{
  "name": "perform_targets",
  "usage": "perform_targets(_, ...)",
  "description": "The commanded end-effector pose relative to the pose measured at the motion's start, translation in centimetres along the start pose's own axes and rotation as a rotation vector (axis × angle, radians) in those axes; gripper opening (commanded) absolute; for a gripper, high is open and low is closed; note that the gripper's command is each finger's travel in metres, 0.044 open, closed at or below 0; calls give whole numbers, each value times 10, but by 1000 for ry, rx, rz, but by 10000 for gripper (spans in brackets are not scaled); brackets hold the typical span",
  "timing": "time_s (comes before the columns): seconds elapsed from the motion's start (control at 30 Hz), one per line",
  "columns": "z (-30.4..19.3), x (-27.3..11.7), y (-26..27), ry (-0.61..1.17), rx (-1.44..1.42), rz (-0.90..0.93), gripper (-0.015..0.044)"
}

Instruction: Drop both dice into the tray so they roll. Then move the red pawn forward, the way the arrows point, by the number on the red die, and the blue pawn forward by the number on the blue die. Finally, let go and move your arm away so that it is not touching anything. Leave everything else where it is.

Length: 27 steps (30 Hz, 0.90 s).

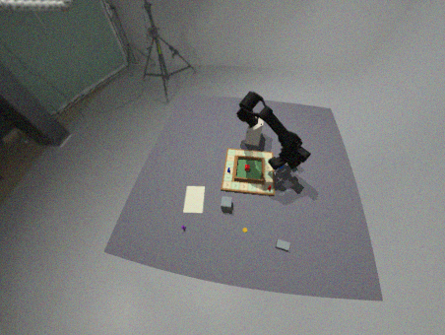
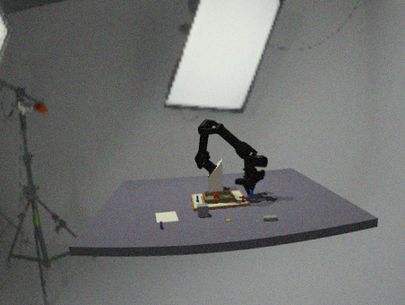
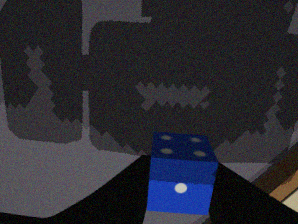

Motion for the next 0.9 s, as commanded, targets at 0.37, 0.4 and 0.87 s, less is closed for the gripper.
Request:
perform_targets(0.37,7,-73,4,-6,-5,4,0)
perform_targets(0.4,6,-82,5,-6,-5,4,0)
perform_targets(0.87,3,-121,-6,-1,-58,17,0)
Point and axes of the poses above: the point midway between the two fingers, 35 mm back from their tips, its own x axis out along the fingers, its own y axis across the jaws, z = x × y, the point moved 6 cm from there along -x, back along the fingers, and after that the axes turned 10 degrees about x, right-handed, at the moved point
